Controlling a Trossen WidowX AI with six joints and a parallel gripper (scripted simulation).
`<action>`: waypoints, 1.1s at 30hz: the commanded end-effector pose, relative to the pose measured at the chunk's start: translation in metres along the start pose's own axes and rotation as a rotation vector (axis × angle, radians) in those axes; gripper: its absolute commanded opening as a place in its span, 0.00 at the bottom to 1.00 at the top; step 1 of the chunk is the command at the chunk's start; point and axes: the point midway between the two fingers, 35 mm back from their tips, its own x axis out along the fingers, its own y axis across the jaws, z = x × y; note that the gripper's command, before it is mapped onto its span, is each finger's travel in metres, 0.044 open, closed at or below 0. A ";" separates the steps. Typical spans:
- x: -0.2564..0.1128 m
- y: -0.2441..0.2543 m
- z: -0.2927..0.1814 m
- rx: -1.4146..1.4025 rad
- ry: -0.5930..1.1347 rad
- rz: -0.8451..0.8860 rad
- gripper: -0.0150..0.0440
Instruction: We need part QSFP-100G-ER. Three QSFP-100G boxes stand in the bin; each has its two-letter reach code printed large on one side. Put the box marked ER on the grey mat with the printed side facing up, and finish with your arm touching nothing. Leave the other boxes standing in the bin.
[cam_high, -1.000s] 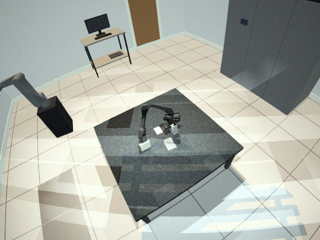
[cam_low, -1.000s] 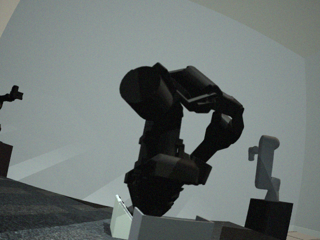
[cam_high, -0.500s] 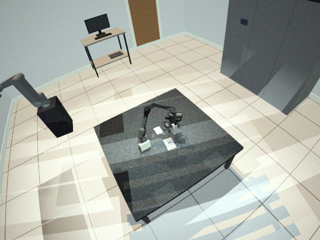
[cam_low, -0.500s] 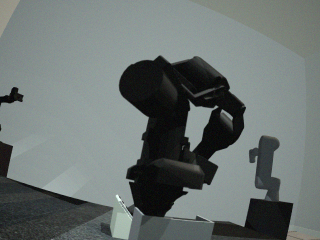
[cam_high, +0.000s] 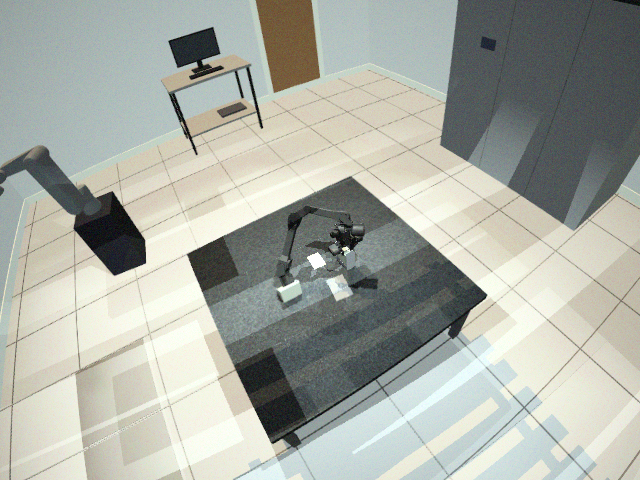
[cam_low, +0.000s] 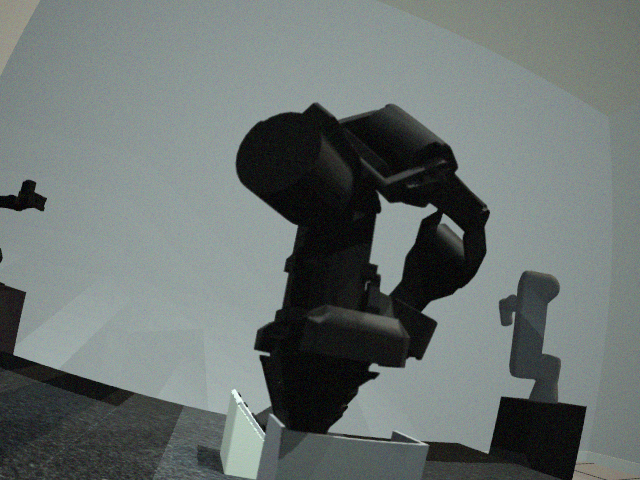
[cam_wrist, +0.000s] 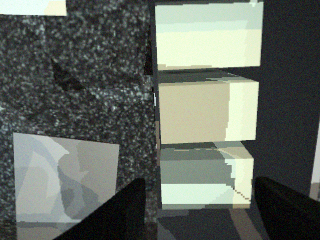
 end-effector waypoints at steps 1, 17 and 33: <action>-0.028 0.000 0.000 -0.006 0.010 -0.013 0.67; -0.047 -0.001 0.001 0.034 0.004 -0.027 0.67; -0.047 -0.004 -0.001 0.297 0.013 -0.154 0.25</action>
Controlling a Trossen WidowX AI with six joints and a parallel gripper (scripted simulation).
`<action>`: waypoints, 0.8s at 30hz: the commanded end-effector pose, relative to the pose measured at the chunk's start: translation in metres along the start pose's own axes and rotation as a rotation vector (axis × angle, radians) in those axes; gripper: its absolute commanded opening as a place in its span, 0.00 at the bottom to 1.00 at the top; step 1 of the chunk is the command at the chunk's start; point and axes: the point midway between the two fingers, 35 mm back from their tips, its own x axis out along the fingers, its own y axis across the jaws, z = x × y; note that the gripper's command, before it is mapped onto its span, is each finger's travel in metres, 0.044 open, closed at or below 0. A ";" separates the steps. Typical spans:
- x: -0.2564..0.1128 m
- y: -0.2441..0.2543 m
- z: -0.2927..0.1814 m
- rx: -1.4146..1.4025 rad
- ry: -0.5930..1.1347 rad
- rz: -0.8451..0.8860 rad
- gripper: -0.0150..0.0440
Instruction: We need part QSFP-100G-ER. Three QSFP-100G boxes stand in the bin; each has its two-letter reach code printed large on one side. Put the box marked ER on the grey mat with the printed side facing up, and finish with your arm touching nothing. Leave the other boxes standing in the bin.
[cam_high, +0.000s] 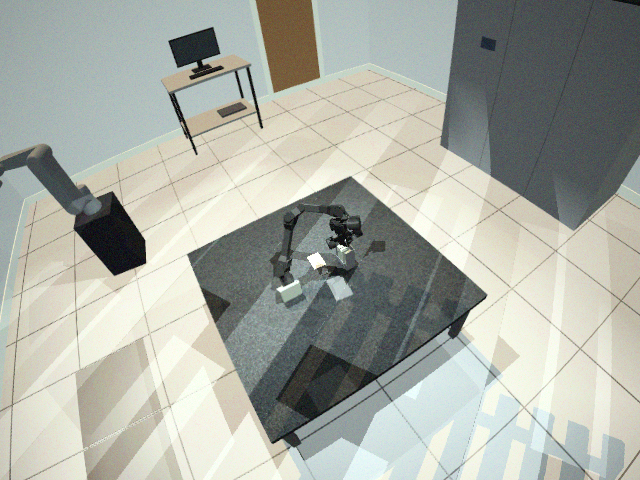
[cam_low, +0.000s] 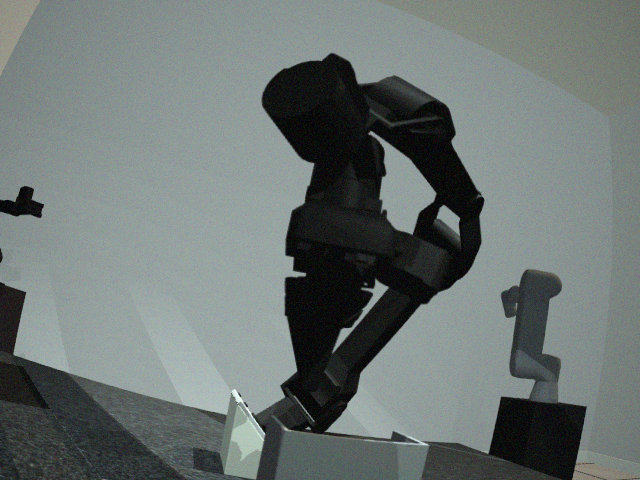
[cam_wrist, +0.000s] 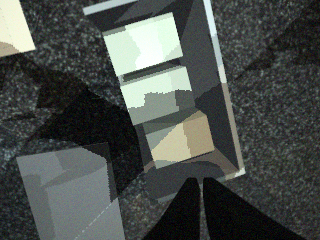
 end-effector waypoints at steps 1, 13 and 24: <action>0.001 0.000 0.000 0.081 -0.008 -0.037 0.25; 0.001 0.000 0.002 0.349 -0.046 -0.159 0.25; 0.000 0.003 0.005 0.586 -0.117 -0.255 0.25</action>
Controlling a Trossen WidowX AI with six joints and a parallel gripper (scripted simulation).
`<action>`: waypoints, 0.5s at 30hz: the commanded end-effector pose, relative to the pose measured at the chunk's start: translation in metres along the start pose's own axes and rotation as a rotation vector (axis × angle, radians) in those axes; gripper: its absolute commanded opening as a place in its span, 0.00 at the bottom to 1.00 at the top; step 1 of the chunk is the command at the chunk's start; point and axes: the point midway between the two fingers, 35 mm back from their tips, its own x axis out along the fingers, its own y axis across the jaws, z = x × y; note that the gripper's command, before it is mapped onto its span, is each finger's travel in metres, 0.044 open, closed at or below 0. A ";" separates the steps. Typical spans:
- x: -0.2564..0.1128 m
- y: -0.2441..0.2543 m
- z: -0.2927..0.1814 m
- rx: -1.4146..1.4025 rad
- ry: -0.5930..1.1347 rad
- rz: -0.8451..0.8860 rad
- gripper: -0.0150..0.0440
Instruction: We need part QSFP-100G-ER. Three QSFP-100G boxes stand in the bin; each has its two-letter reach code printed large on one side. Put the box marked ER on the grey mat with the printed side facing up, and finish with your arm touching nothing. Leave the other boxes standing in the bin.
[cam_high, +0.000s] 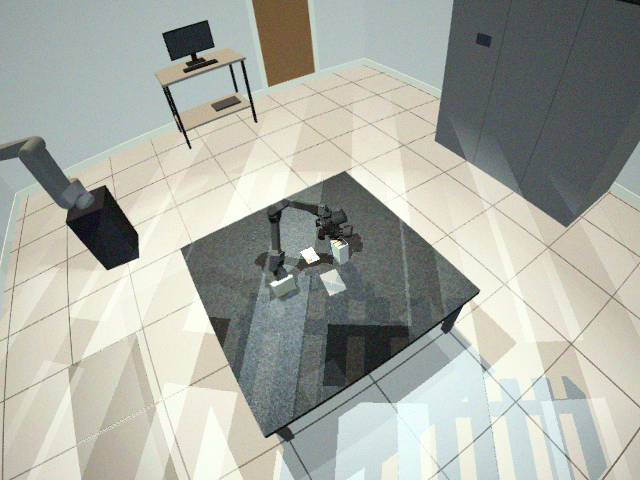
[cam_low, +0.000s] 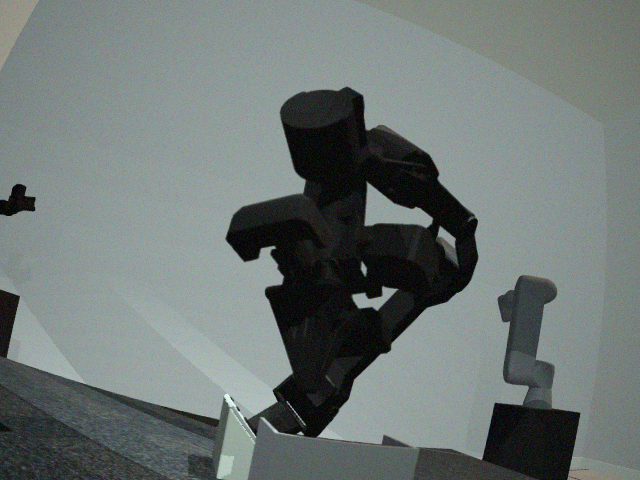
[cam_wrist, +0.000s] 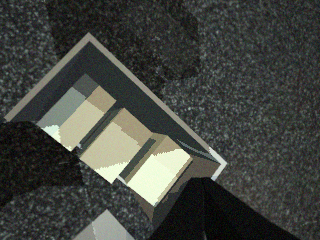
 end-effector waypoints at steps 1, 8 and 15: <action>0.000 0.003 0.000 0.079 -0.028 -0.021 0.25; -0.001 0.007 0.001 0.229 -0.084 -0.061 0.25; -0.003 0.012 0.002 0.377 -0.147 -0.087 0.25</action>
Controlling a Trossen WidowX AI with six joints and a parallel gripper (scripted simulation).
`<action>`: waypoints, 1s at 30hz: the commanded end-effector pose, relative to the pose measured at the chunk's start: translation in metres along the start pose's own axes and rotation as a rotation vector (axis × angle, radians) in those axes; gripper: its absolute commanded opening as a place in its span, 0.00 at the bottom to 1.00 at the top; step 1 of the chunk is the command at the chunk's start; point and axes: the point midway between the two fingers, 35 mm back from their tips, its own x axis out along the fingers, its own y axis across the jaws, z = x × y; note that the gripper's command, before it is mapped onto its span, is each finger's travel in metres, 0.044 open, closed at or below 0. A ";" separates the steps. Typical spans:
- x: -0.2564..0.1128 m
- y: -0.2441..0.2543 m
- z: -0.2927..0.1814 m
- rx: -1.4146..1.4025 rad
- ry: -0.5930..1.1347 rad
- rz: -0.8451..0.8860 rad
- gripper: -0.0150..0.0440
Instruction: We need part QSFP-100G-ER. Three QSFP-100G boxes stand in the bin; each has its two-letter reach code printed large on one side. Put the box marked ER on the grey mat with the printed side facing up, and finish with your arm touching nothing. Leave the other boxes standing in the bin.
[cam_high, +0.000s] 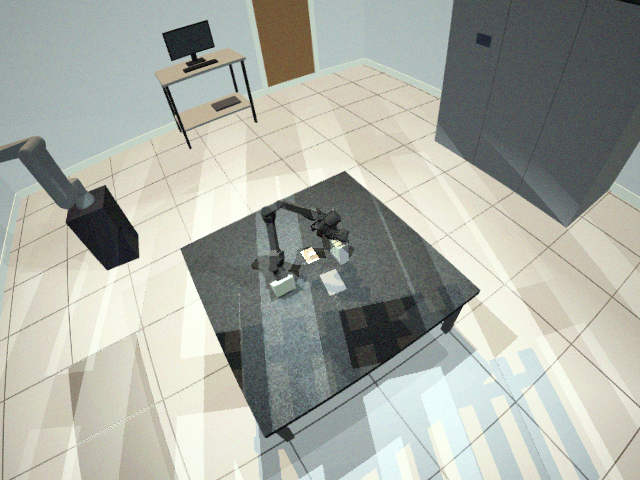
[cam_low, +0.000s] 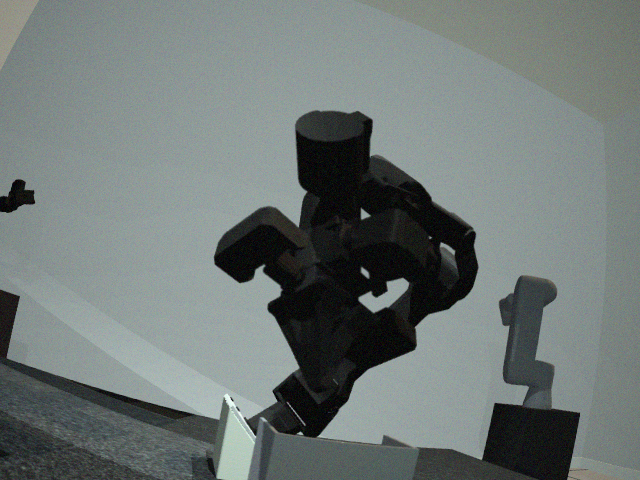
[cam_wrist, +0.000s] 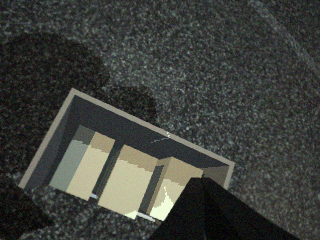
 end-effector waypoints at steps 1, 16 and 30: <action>-0.001 0.004 -0.001 0.077 -0.033 -0.006 0.25; -0.006 0.019 -0.005 0.388 -0.168 -0.010 0.25; 0.007 0.030 -0.015 0.498 -0.213 0.003 0.25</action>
